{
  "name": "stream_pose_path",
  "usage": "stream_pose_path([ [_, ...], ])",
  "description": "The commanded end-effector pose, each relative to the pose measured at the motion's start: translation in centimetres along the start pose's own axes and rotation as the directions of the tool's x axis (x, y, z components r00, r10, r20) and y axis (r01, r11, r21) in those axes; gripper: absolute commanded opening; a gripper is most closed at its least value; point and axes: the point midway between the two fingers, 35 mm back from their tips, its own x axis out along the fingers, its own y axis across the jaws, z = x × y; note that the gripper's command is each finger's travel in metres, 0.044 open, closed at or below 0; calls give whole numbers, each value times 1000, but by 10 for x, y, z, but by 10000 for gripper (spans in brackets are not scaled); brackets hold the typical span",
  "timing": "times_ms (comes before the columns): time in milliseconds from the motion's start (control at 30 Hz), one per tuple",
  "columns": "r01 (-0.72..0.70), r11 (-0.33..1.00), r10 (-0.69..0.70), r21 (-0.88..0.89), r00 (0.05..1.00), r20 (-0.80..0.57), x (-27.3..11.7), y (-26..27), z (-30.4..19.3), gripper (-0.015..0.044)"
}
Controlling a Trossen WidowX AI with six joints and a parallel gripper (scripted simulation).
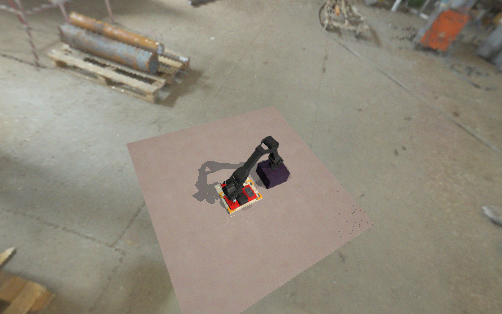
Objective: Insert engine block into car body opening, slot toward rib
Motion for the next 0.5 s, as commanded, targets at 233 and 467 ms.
stream_pose_path([
  [233,3,1000,-3,7,1000,2,2,-1,0,159],
  [467,3,1000,-3,6,1000,2,3,-1,0,159],
])
